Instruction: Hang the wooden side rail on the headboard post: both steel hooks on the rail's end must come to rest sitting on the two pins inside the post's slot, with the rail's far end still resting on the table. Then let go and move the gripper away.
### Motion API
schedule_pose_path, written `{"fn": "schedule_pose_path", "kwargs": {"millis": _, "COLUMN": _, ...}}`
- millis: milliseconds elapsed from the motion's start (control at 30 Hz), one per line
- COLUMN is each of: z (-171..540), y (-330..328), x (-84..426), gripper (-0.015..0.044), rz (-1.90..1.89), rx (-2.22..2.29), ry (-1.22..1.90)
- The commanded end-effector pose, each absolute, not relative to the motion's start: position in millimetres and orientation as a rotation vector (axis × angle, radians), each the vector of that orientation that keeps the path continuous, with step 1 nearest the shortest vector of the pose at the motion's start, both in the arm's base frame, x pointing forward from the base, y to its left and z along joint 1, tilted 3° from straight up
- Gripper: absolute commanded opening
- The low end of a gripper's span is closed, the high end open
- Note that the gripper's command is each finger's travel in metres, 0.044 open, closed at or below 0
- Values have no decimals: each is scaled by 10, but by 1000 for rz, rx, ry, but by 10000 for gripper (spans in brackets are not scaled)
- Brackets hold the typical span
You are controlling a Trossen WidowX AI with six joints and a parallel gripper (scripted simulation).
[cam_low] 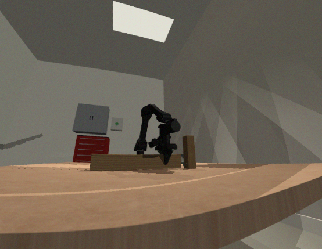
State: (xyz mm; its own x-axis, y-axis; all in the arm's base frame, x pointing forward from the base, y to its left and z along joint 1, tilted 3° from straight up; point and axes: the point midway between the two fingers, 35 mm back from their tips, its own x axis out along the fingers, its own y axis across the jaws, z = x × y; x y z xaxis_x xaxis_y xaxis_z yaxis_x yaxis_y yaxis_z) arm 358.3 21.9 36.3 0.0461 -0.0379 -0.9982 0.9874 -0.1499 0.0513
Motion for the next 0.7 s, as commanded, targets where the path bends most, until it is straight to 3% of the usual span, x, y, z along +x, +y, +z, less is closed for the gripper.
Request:
{"fn": "schedule_pose_path", "kwargs": {"millis": 0, "z": 440, "y": 215, "x": 3613, "gripper": 0, "rz": -1283, "rx": 1322, "ry": 1057}}
{"fn": "schedule_pose_path", "kwargs": {"millis": 667, "z": 473, "y": 217, "x": 3611, "gripper": 0, "rz": -1283, "rx": 1322, "ry": 1057}}
